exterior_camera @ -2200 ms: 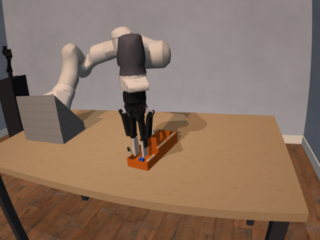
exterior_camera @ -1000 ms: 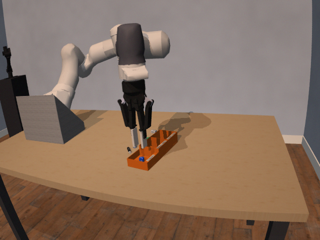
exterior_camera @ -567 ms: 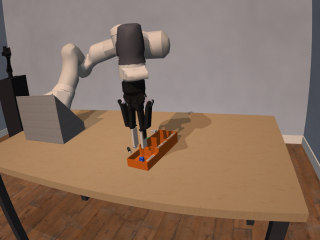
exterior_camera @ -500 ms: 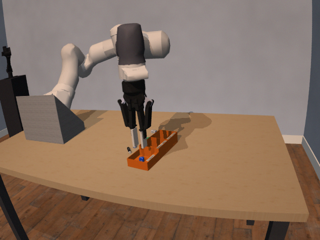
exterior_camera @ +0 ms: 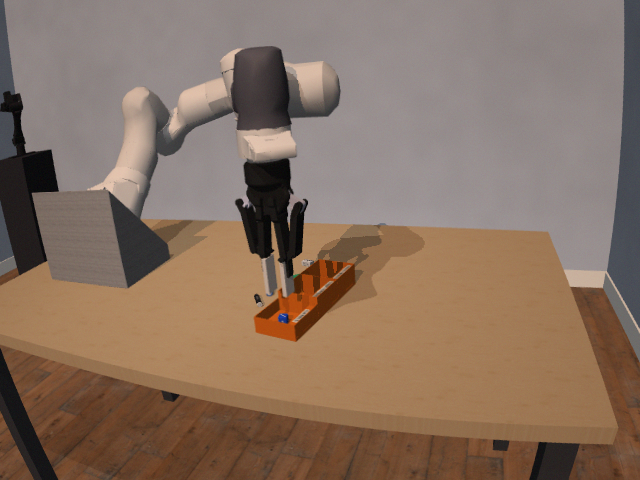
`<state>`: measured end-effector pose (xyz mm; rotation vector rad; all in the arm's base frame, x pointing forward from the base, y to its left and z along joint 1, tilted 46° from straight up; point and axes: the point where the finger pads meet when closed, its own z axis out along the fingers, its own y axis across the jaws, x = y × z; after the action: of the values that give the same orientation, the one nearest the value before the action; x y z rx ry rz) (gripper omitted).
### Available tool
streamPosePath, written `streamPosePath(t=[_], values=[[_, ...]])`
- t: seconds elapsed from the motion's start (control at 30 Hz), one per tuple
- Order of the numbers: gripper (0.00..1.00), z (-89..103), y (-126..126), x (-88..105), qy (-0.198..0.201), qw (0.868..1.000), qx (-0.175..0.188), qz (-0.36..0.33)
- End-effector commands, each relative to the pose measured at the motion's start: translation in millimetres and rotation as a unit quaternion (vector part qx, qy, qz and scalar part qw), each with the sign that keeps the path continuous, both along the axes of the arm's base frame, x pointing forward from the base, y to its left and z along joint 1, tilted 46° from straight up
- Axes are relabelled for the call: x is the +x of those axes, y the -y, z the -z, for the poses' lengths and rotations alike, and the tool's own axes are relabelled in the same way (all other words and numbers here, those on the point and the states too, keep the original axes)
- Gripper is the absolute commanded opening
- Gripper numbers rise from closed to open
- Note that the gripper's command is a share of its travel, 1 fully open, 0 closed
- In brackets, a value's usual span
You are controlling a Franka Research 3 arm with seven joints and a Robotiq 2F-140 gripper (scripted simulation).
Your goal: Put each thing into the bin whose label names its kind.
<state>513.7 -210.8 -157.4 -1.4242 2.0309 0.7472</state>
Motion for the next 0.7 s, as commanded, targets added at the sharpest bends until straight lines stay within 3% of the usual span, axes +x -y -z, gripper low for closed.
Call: streamPosePath(t=[0.0,0.5,0.6,0.67], values=[[0.19,-0.4,-0.1,-0.8,-0.004,1.0,0.0,0.0],[0.19,-1.4,-1.2,-1.7,-0.004,1.0,0.0,0.0],[0.18,-19.3,-18.6,-2.9,0.049,0.997,-0.008,-0.052],[0.18,-19.3,-18.6,-2.9,0.049,0.997,-0.008,-0.052]])
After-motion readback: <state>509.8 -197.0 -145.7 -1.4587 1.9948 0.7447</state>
